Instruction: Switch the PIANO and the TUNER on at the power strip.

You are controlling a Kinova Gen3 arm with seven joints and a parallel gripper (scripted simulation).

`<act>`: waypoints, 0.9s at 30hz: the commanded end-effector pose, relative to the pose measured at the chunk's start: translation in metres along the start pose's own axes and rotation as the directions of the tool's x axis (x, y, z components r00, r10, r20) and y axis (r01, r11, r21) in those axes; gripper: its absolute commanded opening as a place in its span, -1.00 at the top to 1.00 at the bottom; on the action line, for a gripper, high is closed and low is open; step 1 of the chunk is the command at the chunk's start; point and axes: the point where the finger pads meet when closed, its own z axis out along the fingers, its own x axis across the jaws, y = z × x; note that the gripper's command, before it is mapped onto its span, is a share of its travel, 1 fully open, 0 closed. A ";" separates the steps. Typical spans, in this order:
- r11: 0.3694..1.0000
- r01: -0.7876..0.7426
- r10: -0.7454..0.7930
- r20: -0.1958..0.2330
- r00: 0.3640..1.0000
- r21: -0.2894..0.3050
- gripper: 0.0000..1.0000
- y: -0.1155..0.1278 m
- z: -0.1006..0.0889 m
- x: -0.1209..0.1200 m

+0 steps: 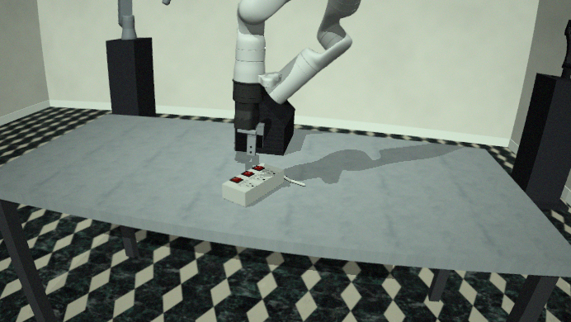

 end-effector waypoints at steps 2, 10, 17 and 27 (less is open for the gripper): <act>1.000 -0.004 0.004 0.002 1.000 0.001 -1.00 0.002 0.001 -0.001; 0.999 -0.040 0.040 -0.006 0.999 0.006 -1.00 0.007 0.005 0.002; 0.997 -0.071 0.071 -0.012 0.997 0.009 -1.00 0.012 0.009 0.005; 0.995 -0.098 0.098 -0.018 0.995 0.012 -1.00 0.016 0.013 0.007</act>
